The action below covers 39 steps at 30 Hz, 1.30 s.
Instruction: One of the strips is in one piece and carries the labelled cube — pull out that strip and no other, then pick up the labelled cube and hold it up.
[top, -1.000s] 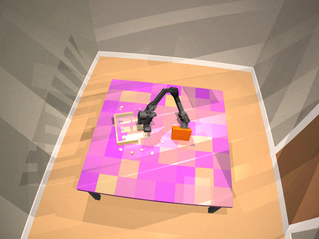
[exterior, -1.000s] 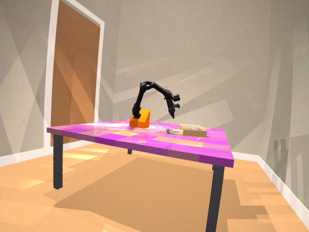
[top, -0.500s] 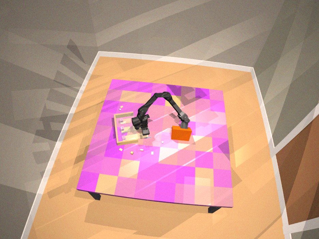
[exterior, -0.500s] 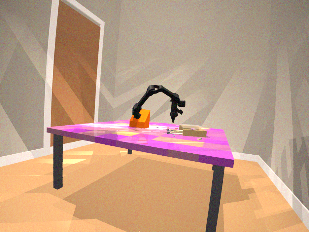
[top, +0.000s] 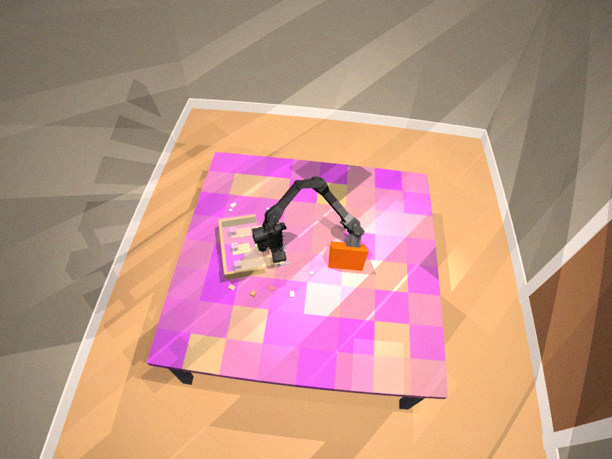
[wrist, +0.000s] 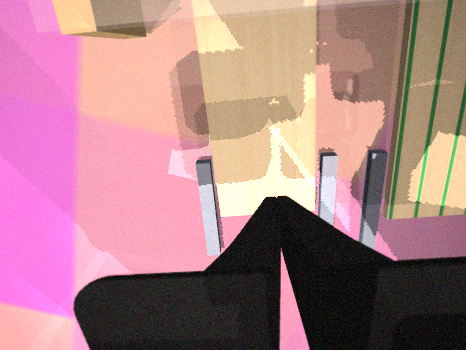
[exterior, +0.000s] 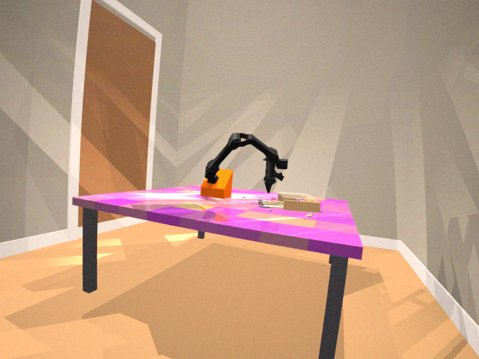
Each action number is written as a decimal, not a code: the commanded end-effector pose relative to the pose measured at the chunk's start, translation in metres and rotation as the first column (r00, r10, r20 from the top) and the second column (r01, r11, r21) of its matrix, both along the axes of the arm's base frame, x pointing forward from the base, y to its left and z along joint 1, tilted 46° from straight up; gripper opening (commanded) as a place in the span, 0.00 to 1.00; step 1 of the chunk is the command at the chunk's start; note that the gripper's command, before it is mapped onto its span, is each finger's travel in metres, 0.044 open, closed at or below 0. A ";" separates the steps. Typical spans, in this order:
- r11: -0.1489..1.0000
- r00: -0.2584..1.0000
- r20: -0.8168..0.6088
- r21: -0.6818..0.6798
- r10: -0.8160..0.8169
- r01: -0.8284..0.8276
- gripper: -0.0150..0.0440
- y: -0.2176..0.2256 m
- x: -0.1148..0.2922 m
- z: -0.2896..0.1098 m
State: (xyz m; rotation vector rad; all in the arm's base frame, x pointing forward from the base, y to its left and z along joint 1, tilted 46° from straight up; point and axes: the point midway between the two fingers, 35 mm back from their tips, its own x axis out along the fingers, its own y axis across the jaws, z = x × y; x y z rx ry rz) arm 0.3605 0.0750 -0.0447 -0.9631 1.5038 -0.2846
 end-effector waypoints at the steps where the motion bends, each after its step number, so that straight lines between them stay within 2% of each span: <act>1: 1.000 1.000 -0.005 -0.005 0.005 -0.005 0.25 -0.005 0.000 -0.006; 25: 1.000 1.000 -0.005 -0.009 0.004 -0.004 0.25 -0.034 0.001 -0.034; 39: 1.000 1.000 -0.005 -0.009 0.004 -0.004 0.25 -0.035 0.001 -0.035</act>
